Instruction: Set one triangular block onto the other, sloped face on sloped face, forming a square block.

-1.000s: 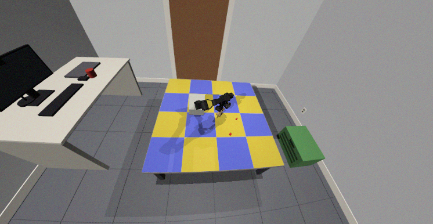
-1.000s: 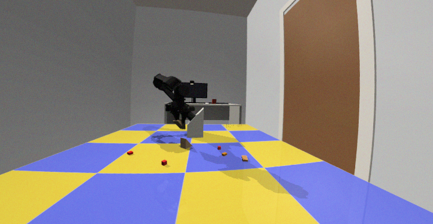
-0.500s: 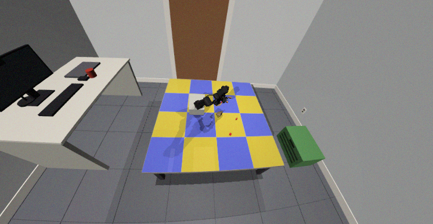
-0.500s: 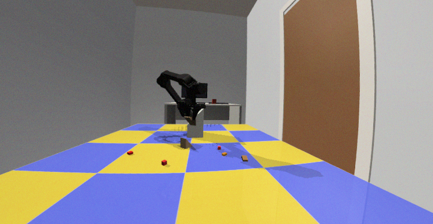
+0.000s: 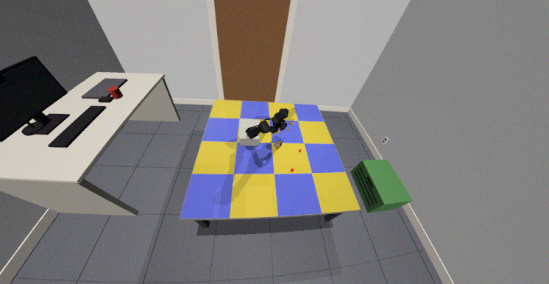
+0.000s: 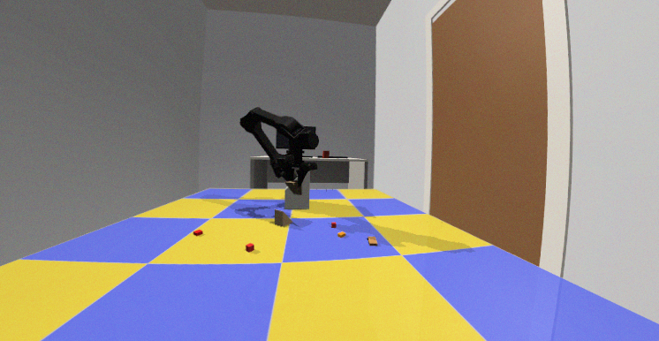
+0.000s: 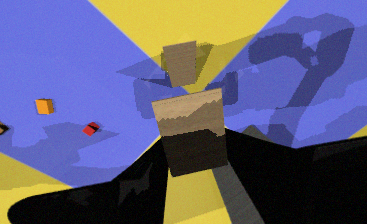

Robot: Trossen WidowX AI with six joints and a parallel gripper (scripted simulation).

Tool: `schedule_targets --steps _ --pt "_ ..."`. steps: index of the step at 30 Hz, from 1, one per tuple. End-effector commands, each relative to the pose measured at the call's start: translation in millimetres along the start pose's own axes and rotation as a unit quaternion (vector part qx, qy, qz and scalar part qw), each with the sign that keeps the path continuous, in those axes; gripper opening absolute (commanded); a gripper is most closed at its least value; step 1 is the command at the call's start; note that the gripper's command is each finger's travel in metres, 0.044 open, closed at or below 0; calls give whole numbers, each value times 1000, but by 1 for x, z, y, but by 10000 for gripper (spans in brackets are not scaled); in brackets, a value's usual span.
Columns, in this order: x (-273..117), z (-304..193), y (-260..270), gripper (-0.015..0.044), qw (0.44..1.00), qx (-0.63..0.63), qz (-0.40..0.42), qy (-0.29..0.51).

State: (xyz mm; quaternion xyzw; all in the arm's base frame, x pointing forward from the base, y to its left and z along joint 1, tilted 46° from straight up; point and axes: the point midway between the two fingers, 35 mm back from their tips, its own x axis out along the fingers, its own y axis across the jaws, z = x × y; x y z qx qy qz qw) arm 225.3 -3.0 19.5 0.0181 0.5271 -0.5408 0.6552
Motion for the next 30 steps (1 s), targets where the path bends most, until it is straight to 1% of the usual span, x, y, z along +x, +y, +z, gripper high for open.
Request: schedule_targets --steps 1,9,17,24,30 --pt "20 8 -1 0 1000 -2 -4 0" --pt "51 25 -8 0 1000 0 -8 -3" --pt "56 20 -9 0 1000 0 -8 -3" --pt "80 31 -9 0 1000 0 -9 -4" --pt "81 32 -9 0 1000 0 -9 -4"
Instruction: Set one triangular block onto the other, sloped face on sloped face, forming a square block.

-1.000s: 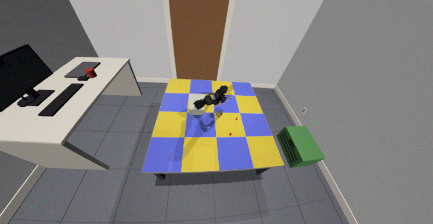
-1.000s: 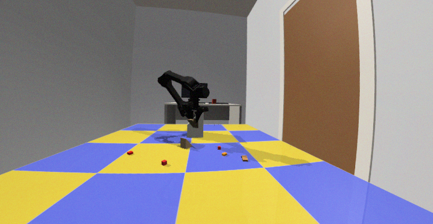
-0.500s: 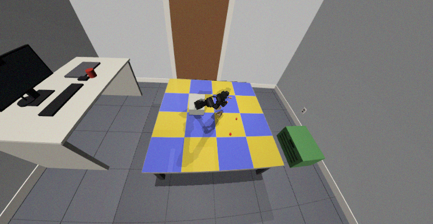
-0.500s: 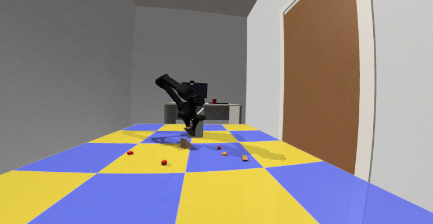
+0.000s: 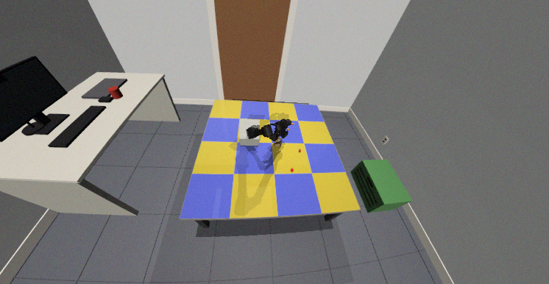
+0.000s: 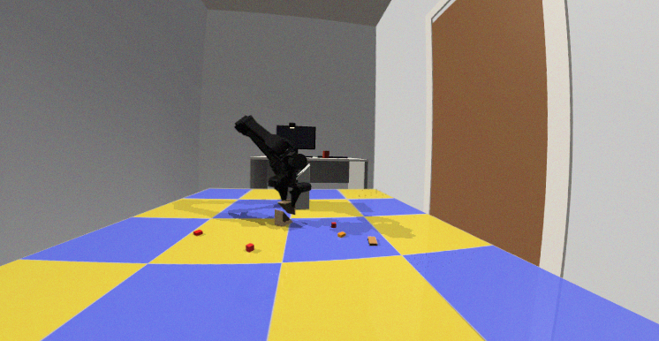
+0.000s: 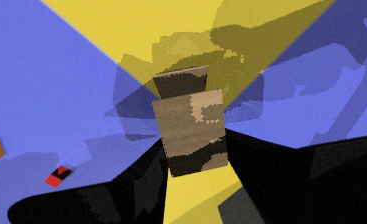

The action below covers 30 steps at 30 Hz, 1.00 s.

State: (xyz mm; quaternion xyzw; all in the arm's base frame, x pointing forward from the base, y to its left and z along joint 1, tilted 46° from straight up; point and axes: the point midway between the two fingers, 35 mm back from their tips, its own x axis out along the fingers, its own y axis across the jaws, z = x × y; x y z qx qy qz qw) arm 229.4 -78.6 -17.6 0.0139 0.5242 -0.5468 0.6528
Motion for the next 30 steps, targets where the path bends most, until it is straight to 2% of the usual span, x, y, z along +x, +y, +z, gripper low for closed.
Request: schedule_targets --steps 1,30 --pt "3 1 -1 0 1000 -1 -3 -1" --pt "4 2 0 0 1000 3 -12 -2"
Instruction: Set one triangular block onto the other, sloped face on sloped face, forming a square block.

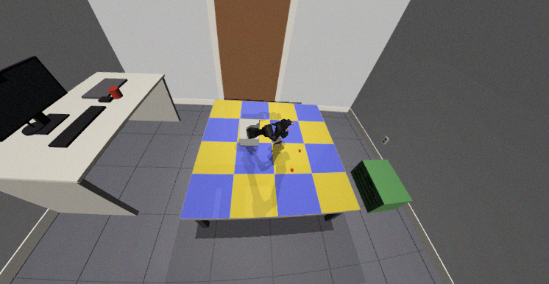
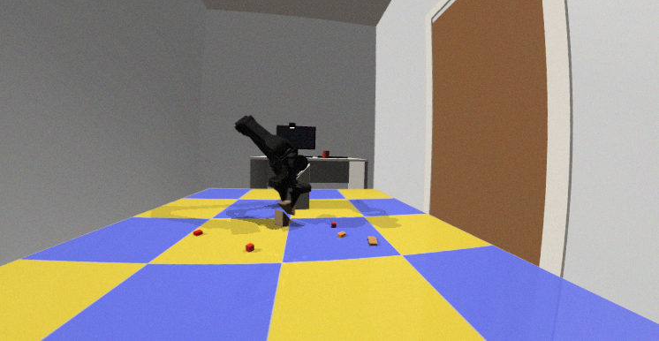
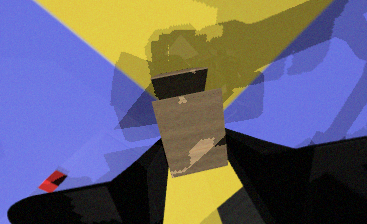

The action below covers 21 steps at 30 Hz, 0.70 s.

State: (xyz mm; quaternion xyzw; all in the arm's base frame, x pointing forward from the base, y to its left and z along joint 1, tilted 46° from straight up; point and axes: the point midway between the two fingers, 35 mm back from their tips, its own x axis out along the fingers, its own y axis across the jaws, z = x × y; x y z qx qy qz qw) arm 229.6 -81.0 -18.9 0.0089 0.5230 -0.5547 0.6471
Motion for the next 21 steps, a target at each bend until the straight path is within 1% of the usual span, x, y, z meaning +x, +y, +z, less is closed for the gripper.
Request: schedule_targets --steps 1,21 --pt "2 1 0 0 1000 1 -1 -1" --pt "14 7 0 0 1000 2 -2 -1"
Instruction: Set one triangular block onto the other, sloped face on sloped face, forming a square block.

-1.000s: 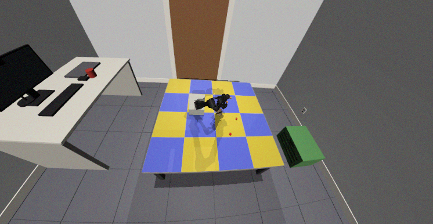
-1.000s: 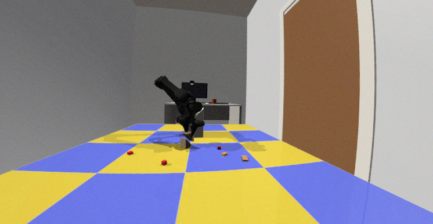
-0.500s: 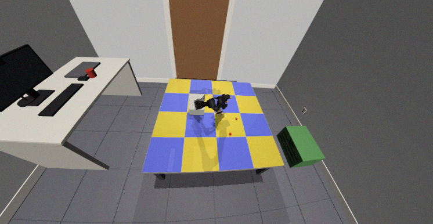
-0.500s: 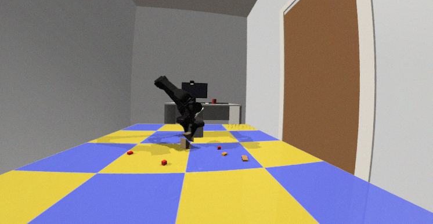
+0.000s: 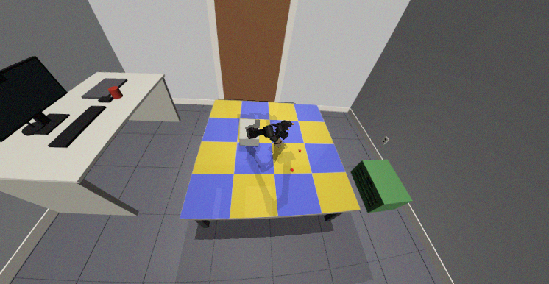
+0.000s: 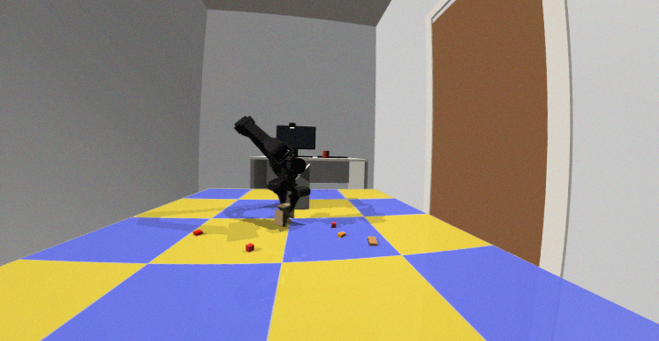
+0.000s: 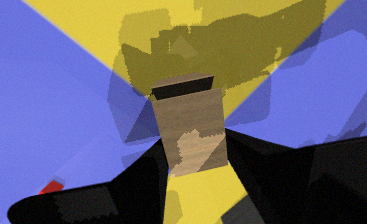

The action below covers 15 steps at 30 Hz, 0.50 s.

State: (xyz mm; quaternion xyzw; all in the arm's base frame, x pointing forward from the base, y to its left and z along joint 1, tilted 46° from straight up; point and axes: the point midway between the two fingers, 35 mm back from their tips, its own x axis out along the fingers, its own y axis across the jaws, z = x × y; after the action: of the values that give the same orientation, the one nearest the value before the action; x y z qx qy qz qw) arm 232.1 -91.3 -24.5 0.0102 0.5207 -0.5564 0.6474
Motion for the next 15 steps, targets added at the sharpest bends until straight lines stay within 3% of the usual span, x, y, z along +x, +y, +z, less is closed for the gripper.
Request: schedule_targets --steps 1,15 --pt "4 2 -1 0 1000 0 -2 -1" --pt "11 5 0 0 1000 1 -4 -1"
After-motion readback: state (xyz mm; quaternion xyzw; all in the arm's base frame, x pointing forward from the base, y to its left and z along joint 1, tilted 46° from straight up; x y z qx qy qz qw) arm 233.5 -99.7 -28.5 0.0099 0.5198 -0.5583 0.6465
